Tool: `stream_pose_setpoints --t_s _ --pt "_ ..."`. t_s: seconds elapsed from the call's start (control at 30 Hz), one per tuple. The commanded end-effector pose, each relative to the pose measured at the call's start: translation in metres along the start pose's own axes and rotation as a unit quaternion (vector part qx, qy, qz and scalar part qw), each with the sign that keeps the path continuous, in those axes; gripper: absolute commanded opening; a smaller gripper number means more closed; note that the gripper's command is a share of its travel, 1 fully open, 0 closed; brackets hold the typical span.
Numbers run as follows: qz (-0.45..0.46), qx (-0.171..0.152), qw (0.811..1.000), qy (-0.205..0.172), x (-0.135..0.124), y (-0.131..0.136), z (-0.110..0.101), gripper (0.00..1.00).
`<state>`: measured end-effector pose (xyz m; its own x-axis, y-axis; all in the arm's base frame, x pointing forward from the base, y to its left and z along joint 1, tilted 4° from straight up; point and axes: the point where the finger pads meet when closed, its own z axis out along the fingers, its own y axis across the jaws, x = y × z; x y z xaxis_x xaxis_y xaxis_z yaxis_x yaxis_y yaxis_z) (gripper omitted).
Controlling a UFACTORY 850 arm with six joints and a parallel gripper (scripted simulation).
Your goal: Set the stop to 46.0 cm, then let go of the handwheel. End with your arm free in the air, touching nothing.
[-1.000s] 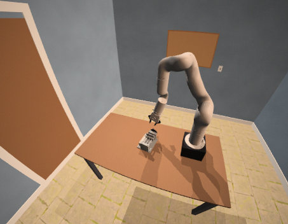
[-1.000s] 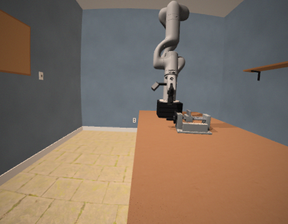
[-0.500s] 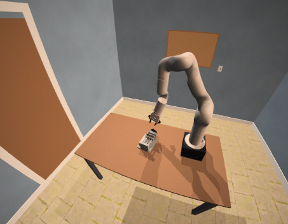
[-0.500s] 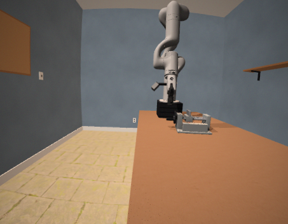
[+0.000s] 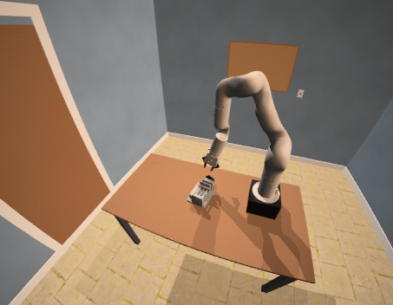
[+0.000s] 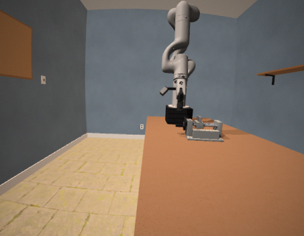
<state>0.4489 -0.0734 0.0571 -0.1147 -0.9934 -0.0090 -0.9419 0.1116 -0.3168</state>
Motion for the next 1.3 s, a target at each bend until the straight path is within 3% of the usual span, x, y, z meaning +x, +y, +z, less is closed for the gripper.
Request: stream_pose_setpoints --t_s 0.0,1.13,1.27 --pt "0.0 0.001 1.0 0.0 0.0 -0.001 0.0 0.57" --pt "0.0 0.001 1.0 0.0 0.0 -0.001 0.0 0.57" --pt "0.0 0.001 1.0 0.0 0.003 0.007 0.021 0.57"
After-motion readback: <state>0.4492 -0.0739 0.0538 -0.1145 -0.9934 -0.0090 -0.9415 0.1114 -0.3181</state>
